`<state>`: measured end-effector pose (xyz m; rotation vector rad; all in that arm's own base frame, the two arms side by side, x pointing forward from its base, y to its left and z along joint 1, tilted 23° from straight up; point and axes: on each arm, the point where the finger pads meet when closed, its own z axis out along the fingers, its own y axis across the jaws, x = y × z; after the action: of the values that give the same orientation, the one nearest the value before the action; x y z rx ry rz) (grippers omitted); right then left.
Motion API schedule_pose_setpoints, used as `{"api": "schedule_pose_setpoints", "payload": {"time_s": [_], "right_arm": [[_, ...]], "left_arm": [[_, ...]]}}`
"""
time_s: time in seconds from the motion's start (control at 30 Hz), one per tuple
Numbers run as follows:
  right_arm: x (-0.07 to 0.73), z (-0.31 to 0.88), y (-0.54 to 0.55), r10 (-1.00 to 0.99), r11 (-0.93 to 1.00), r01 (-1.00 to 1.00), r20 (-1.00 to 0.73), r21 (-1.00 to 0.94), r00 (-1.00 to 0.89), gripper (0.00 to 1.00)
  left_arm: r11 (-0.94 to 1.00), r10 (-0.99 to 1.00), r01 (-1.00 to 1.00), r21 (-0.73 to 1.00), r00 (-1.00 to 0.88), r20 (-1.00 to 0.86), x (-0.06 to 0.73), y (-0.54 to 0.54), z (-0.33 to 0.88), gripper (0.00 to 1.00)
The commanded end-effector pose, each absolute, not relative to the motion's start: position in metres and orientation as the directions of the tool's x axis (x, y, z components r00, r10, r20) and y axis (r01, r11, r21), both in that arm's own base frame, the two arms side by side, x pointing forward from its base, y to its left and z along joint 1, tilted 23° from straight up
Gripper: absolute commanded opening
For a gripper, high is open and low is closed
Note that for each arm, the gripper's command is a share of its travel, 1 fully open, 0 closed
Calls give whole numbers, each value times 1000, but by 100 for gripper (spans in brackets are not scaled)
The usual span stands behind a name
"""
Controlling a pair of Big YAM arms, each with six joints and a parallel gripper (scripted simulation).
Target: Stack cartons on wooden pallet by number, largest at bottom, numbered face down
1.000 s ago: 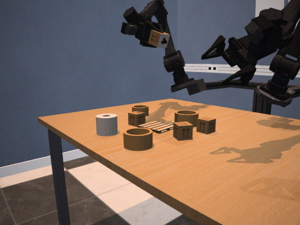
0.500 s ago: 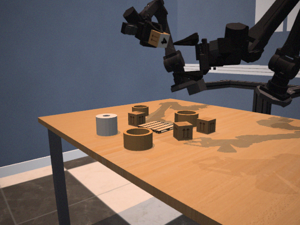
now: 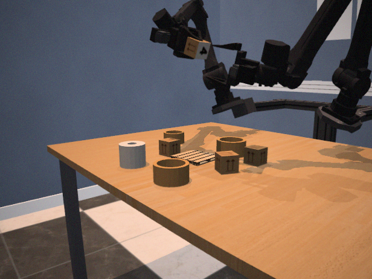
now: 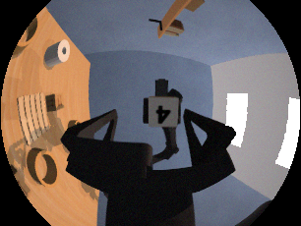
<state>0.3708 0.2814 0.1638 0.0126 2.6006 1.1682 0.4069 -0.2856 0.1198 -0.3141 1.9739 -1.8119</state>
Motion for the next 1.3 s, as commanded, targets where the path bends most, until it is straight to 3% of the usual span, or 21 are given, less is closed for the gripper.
{"api": "schedule_pose_setpoints", "payload": {"time_s": [0.0,1.27], "right_arm": [[372,173,285,122,663,-121,-265,739,-956,50],[372,173,285,122,663,-121,-265,739,-956,50]], "left_arm": [[10,-438,91,-996,-895,-86,401,-297,127,100],[9,-424,133,-991,-897,-124,396,-298,133,100]]}}
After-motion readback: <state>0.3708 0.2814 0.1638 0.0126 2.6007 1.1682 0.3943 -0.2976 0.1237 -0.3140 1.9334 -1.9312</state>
